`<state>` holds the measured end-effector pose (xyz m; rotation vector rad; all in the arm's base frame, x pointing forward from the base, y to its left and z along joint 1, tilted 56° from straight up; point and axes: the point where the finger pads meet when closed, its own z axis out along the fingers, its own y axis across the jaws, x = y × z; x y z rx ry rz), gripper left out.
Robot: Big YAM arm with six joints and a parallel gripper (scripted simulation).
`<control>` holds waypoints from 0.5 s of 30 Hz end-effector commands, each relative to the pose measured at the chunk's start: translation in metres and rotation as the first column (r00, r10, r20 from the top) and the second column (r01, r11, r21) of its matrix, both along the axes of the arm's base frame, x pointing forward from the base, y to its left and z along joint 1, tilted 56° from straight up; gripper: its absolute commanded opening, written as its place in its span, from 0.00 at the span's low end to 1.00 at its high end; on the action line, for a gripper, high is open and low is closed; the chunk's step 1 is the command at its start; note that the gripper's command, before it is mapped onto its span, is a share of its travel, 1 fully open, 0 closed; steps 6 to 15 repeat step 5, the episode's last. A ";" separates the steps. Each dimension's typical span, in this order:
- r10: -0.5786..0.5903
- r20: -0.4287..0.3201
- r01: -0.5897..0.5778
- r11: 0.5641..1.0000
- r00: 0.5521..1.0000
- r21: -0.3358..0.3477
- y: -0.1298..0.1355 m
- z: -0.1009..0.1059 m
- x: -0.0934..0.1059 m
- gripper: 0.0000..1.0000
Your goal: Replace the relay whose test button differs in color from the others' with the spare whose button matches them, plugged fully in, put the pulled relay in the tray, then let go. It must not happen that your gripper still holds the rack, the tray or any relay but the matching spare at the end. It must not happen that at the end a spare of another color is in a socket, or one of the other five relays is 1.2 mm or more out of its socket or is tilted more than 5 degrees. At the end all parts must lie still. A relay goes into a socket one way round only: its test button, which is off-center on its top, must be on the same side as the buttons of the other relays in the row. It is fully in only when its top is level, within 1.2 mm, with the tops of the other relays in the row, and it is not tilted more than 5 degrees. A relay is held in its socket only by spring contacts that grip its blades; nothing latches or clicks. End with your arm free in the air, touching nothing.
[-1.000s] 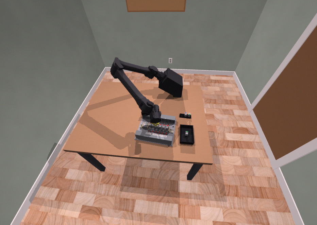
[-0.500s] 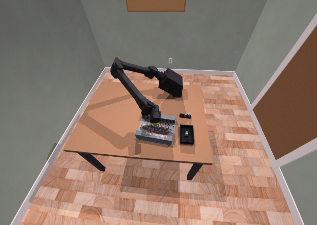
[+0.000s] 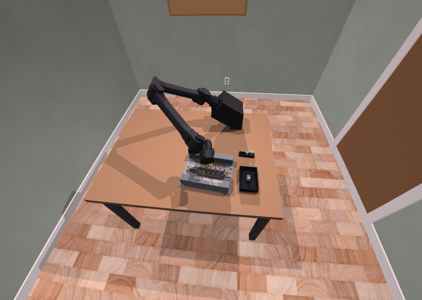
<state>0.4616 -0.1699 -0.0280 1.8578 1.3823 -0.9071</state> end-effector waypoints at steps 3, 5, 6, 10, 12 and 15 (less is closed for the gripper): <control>0.035 0.036 -0.035 0.999 0.999 -0.002 0.018 0.012 0.016 0.59; 0.035 0.036 -0.035 0.999 0.999 -0.002 0.018 0.012 0.016 0.59; 0.035 0.036 -0.035 0.999 0.999 -0.002 0.018 0.012 0.016 0.59; 0.035 0.036 -0.035 0.999 0.999 -0.002 0.018 0.012 0.016 0.59; 0.035 0.036 -0.035 0.999 0.999 -0.002 0.018 0.012 0.016 0.59; 0.035 0.036 -0.035 0.999 0.999 -0.002 0.018 0.012 0.016 0.59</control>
